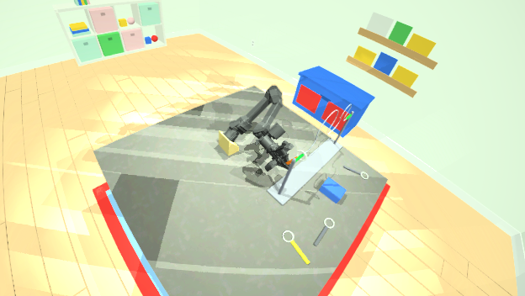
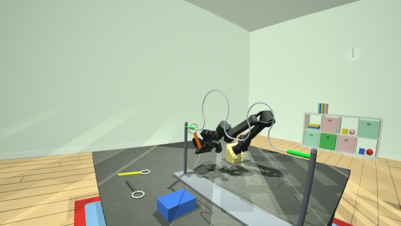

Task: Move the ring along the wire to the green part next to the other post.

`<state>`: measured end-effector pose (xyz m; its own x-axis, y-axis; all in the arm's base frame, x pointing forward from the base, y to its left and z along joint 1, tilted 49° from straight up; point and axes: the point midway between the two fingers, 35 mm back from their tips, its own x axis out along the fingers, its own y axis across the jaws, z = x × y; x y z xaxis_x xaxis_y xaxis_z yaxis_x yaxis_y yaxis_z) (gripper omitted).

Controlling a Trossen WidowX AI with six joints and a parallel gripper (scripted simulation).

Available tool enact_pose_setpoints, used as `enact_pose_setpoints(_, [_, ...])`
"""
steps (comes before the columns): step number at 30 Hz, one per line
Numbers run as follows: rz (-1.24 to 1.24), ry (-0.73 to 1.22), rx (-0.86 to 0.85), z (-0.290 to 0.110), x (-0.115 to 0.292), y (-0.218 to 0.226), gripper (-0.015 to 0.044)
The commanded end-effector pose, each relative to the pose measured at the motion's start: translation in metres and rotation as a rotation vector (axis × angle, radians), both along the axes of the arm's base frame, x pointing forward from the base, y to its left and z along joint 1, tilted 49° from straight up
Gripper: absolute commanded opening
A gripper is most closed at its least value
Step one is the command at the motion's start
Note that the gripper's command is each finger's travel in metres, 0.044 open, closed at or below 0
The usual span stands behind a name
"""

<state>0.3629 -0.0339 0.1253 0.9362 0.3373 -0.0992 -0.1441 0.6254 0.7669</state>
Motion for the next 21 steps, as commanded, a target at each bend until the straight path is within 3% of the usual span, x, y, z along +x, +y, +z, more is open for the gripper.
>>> enact_pose_setpoints(1, [0.000,0.001,-0.005,-0.004,0.000,-0.003,-0.0150])
enact_pose_setpoints(21, [0.000,0.000,-0.004,-0.017,0.001,0.007,-0.0150])
